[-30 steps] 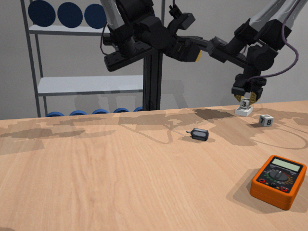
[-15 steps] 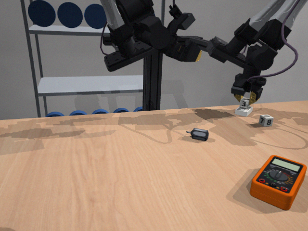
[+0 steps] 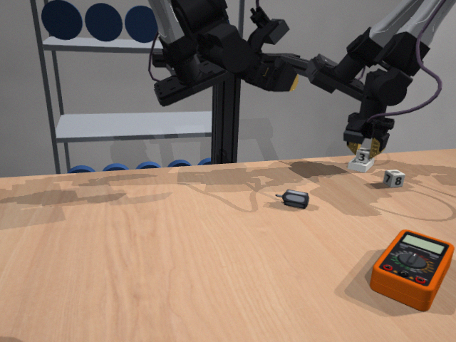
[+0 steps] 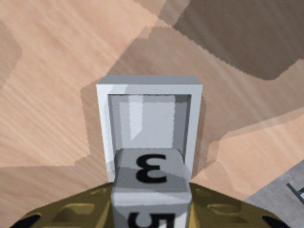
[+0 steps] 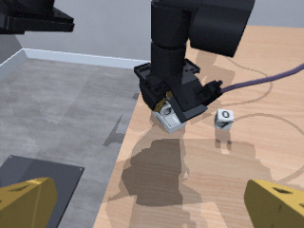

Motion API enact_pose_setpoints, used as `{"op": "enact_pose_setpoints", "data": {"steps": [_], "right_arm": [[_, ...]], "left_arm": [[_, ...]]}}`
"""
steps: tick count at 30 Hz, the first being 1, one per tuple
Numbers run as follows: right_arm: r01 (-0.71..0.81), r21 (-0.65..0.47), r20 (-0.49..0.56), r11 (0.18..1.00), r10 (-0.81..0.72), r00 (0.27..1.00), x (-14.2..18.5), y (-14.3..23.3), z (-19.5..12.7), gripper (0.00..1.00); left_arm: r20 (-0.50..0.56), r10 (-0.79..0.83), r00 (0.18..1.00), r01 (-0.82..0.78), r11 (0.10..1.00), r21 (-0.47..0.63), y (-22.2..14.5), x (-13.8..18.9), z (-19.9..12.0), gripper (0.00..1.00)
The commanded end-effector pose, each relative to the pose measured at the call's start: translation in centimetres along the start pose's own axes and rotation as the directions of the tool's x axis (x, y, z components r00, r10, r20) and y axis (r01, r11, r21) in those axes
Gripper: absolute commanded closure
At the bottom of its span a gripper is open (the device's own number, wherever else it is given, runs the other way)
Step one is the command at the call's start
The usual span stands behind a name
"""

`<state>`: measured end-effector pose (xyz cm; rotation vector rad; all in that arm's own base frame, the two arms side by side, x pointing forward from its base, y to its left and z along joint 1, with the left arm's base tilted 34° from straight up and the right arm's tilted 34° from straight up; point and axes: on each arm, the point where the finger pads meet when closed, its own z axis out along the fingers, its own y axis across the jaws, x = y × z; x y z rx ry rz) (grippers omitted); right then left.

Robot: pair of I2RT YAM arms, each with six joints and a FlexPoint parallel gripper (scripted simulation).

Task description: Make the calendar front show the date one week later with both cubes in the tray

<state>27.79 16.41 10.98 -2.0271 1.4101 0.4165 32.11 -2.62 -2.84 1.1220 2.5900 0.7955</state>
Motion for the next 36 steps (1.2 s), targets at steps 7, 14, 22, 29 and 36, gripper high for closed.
{"op": "enact_pose_setpoints", "data": {"steps": [7,14,22,29,36], "right_arm": [[0.027,0.032,-0.006,0.999,-0.027,1.000,-0.5,-1.4,-0.3,0.00],[0.027,0.032,-0.006,0.999,-0.027,1.000,-0.5,-1.4,-0.3,0.00],[0.027,0.032,-0.006,0.999,-0.027,1.000,-0.5,-1.4,-0.3,0.00],[0.028,0.027,0.000,0.999,-0.028,1.000,-0.5,-1.3,-0.4,0.00],[0.023,0.014,0.016,1.000,-0.023,1.000,-0.7,-0.9,-0.5,0.00]], "left_arm": [[-0.025,-0.004,1.000,0.004,1.000,0.004,0.0,0.4,0.5,0.81],[0.007,-0.018,1.000,0.019,1.000,-0.016,0.6,-1.1,-1.9,0.45],[0.029,-0.032,0.999,0.033,0.999,-0.029,1.7,-1.6,-5.0,0.35],[0.031,-0.064,0.998,0.065,0.997,-0.033,1.8,-1.4,-10.4,0.45],[0.179,-0.420,0.889,0.439,0.895,-0.081,4.8,-5.3,-10.7,0.45]]}}
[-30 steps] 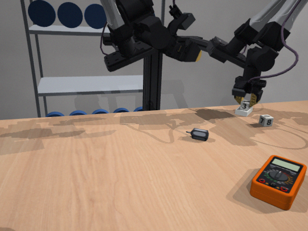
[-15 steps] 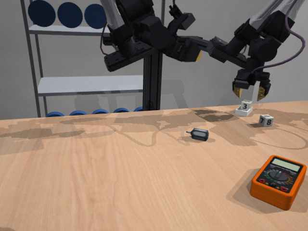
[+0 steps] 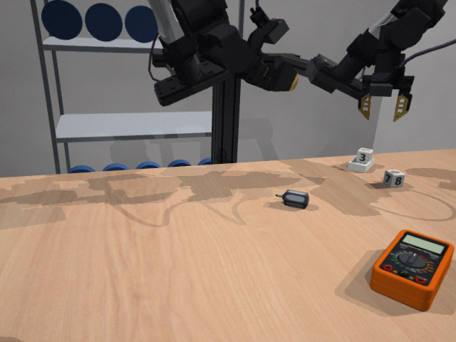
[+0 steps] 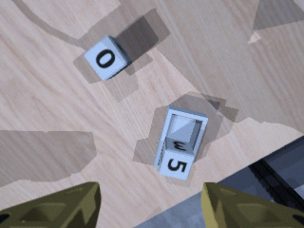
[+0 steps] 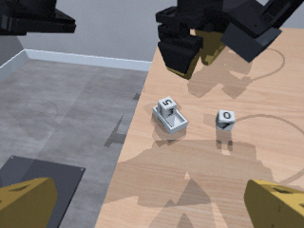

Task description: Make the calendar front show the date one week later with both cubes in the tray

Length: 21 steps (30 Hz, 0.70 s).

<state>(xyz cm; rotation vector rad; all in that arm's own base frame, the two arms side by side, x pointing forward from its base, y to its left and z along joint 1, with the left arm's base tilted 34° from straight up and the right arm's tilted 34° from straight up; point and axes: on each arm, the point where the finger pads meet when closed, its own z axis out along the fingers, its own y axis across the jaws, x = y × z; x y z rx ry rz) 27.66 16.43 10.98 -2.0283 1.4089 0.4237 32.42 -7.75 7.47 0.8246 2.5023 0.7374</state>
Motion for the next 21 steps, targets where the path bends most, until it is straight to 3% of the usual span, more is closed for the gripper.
{"op": "enact_pose_setpoints", "data": {"steps": [1,3,6,14,18,20,21], "right_arm": [[0.022,0.027,0.015,0.999,-0.022,1.000,-0.7,-1.3,-0.6,0.00],[0.022,0.027,0.015,0.999,-0.022,1.000,-0.7,-1.3,-0.6,0.00],[0.012,0.059,0.019,0.998,-0.013,1.000,-0.7,-2.1,-0.6,0.00],[-0.033,0.167,0.012,0.985,0.032,0.999,-0.6,-5.0,-0.9,0.00],[-0.050,0.207,0.010,0.977,0.049,0.999,-0.5,-6.0,-1.1,0.00],[-0.050,0.207,0.010,0.977,0.049,0.999,-0.5,-6.0,-1.1,0.00],[-0.052,0.215,0.009,0.975,0.051,0.999,-0.5,-6.2,-1.2,0.00]], "left_arm": [[0.053,-0.286,0.957,0.289,0.955,-0.065,1.9,-2.4,0.4,0.45],[0.053,-0.286,0.957,0.289,0.955,-0.065,1.9,-2.4,0.4,0.45],[0.084,-0.440,0.894,0.445,0.893,-0.066,2.6,-3.3,0.7,0.45],[0.068,-0.729,0.681,0.732,0.680,-0.035,3.1,-4.3,2.3,0.45],[0.035,-0.839,0.542,0.840,0.542,-0.025,3.0,-4.4,3.1,0.45],[0.035,-0.839,0.542,0.840,0.542,-0.025,3.0,-4.4,3.1,0.45],[0.026,-0.871,0.490,0.872,0.490,-0.024,2.9,-4.5,3.4,0.45]]}}
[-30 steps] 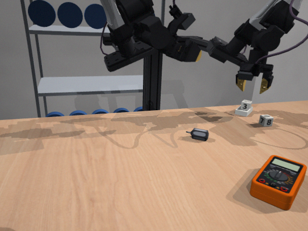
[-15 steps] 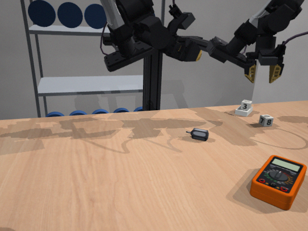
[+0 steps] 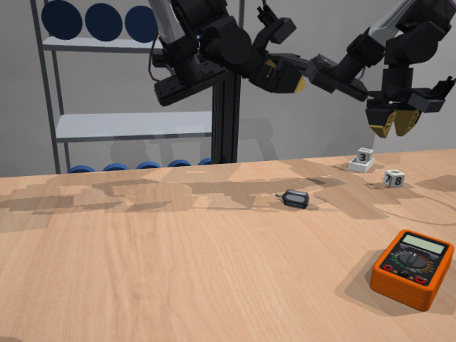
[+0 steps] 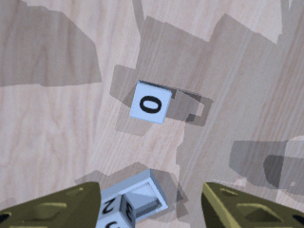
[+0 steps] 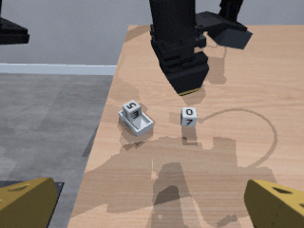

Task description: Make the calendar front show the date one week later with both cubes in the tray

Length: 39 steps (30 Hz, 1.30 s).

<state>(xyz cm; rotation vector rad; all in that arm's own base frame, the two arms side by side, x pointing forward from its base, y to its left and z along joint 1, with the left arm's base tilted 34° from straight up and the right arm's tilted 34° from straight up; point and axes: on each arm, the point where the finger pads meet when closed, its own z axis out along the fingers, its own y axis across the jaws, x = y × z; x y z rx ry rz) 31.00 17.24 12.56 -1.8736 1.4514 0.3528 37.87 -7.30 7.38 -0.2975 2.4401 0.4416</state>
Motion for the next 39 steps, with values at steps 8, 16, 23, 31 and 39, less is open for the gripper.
{"op": "enact_pose_setpoints", "data": {"steps": [8,16,23,31,39], "right_arm": [[-0.011,0.122,-0.027,0.992,0.014,1.000,-0.1,-3.6,-0.6,0.00],[-0.017,0.135,-0.038,0.991,0.022,0.999,0.1,-3.9,-0.6,0.00],[-0.019,0.145,-0.047,0.989,0.026,0.999,0.2,-4.1,-0.7,0.00],[-0.019,0.146,-0.046,0.989,0.026,0.999,0.2,-4.2,-0.7,0.00],[-0.018,0.147,-0.045,0.989,0.025,0.999,0.2,-4.2,-0.7,0.00]], "left_arm": [[-0.099,-0.589,0.802,0.586,0.808,-0.061,-0.9,-0.6,2.5,0.45],[-0.101,-0.806,0.583,0.797,0.591,-0.124,-1.0,-0.7,4.1,0.45],[-0.013,-0.950,0.311,0.934,0.308,-0.184,-0.2,-1.4,6.0,0.45],[0.014,-0.976,0.215,0.959,0.209,-0.191,-0.1,-1.7,7.6,0.45],[0.007,-0.975,0.223,0.956,0.217,-0.197,0.1,-1.1,9.6,0.52]]}}
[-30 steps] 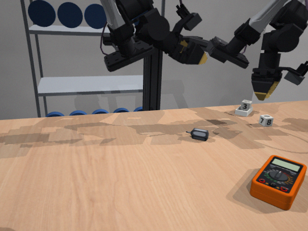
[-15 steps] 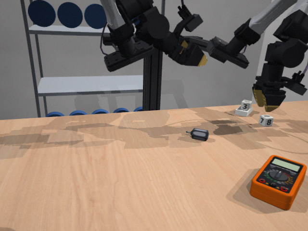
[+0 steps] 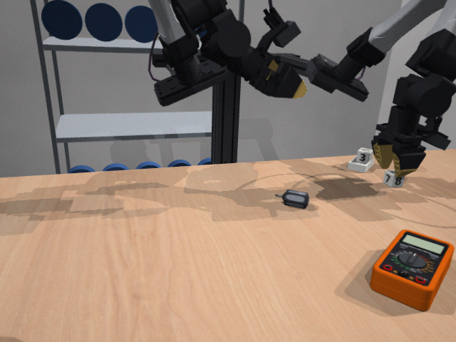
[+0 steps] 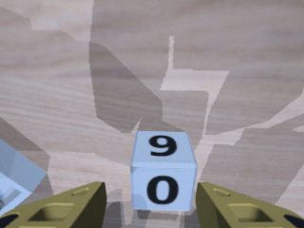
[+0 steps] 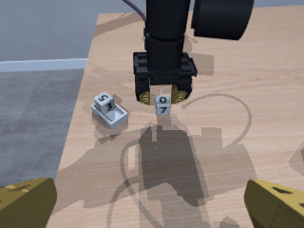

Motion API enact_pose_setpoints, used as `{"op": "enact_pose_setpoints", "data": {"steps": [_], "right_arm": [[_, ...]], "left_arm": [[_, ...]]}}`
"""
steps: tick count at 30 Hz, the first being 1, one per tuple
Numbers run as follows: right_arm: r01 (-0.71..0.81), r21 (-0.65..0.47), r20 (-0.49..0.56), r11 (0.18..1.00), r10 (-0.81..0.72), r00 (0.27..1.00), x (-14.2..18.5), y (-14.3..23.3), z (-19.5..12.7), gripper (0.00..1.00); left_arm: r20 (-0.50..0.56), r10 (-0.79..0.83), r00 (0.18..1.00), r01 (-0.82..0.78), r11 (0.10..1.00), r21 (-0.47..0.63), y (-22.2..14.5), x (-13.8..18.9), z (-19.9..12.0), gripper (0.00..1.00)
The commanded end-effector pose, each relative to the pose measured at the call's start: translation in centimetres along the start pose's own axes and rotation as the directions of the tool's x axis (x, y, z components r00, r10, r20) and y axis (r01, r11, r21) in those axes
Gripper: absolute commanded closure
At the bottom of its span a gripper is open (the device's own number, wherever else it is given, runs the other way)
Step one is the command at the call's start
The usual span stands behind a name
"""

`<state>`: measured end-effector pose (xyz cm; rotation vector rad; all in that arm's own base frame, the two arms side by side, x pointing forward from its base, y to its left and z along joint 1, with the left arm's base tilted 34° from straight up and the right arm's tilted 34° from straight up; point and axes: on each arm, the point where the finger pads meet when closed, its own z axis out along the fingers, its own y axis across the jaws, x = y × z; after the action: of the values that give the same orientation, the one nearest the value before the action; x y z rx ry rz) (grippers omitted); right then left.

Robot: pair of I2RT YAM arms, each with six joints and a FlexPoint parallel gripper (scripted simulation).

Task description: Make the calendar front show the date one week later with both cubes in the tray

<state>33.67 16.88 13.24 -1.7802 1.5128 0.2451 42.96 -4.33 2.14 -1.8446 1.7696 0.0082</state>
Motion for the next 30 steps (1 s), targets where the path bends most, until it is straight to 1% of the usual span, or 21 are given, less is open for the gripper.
{"op": "enact_pose_setpoints", "data": {"steps": [1,3,5,7,9,11,16,21,23,26,28,30], "right_arm": [[0.018,0.040,0.003,0.999,-0.018,1.000,-0.6,-1.6,-0.4,0.00],[0.018,0.040,0.003,0.999,-0.018,1.000,-0.6,-1.6,-0.4,0.00],[0.018,0.040,0.003,0.999,-0.018,1.000,-0.6,-1.6,-0.4,0.00],[0.018,0.040,0.003,0.999,-0.018,1.000,-0.6,-1.6,-0.4,0.00],[0.018,0.040,0.003,0.999,-0.018,1.000,-0.6,-1.6,-0.4,0.00],[0.018,0.040,0.003,0.999,-0.018,1.000,-0.6,-1.6,-0.4,0.00],[0.019,0.042,0.003,0.999,-0.019,1.000,-0.6,-1.6,-0.4,0.00],[0.019,0.042,0.003,0.999,-0.019,1.000,-0.6,-1.6,-0.4,0.00],[0.019,0.042,0.003,0.999,-0.019,1.000,-0.6,-1.6,-0.4,0.00],[0.019,0.042,0.003,0.999,-0.019,1.000,-0.6,-1.6,-0.4,0.00],[0.019,0.042,0.003,0.999,-0.019,1.000,-0.6,-1.6,-0.4,0.00],[0.020,0.043,0.003,0.999,-0.020,1.000,-0.6,-1.6,-0.4,0.00]], "left_arm": [[-0.001,-0.017,1.000,0.017,1.000,-0.005,-0.5,-0.3,2.1,0.54],[0.000,-0.015,1.000,0.015,1.000,-0.008,-0.7,-0.3,1.9,0.54],[-0.001,-0.015,1.000,0.015,1.000,-0.008,-1.0,-0.2,2.1,0.49],[-0.001,-0.018,1.000,0.018,1.000,-0.002,-1.4,-0.1,2.3,0.49],[-0.006,-0.027,1.000,0.027,1.000,0.017,-1.4,-0.2,1.7,0.53],[-0.006,-0.027,1.000,0.027,1.000,0.017,-1.4,-0.2,1.7,0.53],[-0.009,-0.037,0.999,0.037,0.999,0.038,-1.8,-0.4,0.9,0.67],[-0.008,-0.033,0.999,0.034,0.999,0.032,-1.6,-0.4,0.9,0.81],[-0.004,-0.032,0.999,0.032,0.999,0.025,-1.4,-0.4,0.9,0.81],[0.000,-0.028,1.000,0.028,0.999,0.032,-1.6,-0.2,-0.9,0.81],[0.000,-0.028,1.000,0.028,0.999,0.032,-1.6,-0.2,-0.9,0.81],[-0.001,-0.028,1.000,0.028,0.999,0.031,-1.5,-0.2,-2.5,0.81]]}}
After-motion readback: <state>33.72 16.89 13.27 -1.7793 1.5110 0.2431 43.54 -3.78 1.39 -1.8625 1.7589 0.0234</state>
